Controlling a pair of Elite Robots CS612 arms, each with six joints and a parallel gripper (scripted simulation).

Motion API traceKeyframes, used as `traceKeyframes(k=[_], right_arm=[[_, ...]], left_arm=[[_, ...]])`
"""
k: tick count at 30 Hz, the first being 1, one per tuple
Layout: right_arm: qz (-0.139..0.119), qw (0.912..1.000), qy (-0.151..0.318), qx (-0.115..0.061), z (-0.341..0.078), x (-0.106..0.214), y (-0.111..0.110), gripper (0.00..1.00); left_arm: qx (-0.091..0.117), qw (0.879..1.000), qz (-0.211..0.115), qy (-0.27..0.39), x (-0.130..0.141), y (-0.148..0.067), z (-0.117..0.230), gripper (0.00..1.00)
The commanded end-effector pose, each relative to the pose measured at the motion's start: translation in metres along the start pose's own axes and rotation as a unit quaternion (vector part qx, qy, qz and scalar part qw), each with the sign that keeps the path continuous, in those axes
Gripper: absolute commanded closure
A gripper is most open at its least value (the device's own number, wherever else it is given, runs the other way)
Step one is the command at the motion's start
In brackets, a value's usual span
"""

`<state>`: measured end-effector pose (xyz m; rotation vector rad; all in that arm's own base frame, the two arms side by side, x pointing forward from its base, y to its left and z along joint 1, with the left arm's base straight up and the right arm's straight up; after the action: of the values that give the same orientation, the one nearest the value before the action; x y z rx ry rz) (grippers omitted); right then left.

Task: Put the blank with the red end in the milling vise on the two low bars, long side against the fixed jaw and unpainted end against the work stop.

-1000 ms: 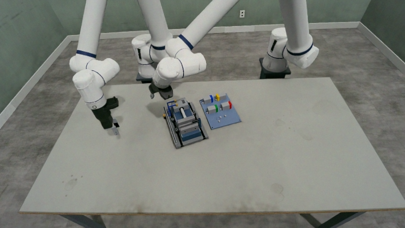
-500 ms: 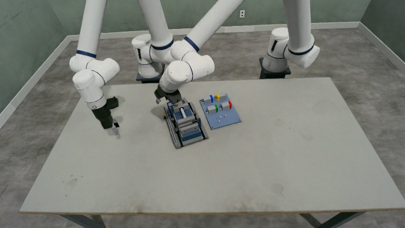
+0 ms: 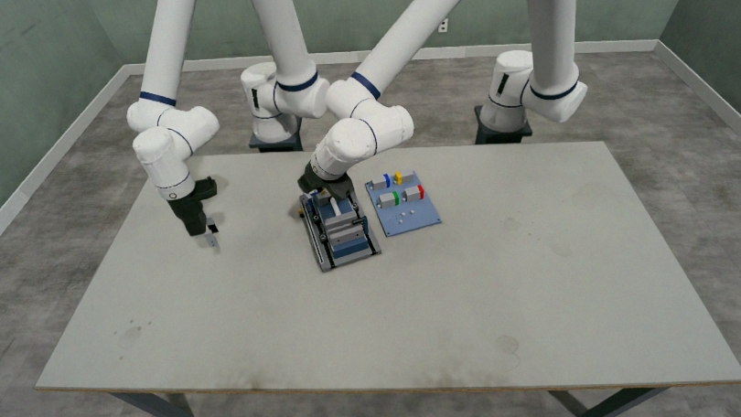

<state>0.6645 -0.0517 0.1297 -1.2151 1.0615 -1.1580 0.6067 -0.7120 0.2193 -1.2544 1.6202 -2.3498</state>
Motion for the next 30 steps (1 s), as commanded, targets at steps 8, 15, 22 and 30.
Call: traceKeyframes(k=[8, 15, 22, 30], right_arm=[[0.000, 1.0000, 0.000, 0.001, 0.001, 0.000, -0.001, 0.00], [0.000, 1.0000, 0.000, 0.001, 0.001, 0.000, -0.001, 0.00], [0.000, 1.0000, 0.000, 0.001, 0.001, 0.000, -0.001, 0.00], [0.000, 1.0000, 0.000, 0.001, 0.001, 0.000, -0.001, 0.00]], left_arm=[[0.017, 0.999, 0.012, -0.047, -0.046, -0.037, -0.012, 0.00], [0.031, 0.995, 0.022, -0.088, -0.084, -0.067, -0.026, 0.00], [0.041, 0.992, 0.029, -0.119, -0.112, -0.090, -0.038, 0.00], [0.060, 0.982, 0.041, -0.172, -0.160, -0.129, -0.063, 0.00]])
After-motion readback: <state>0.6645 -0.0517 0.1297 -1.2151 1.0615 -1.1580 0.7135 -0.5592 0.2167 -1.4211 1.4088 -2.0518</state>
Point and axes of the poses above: on each arm, the point where the finger pads meet when closed, its own y axis out along the fingers, its own z axis across the jaws, x = y × z, the point moved 1 cm from there along -y, back along the fingers, and after that the axes turned 9 degrees about y, right-handed, at the moved point
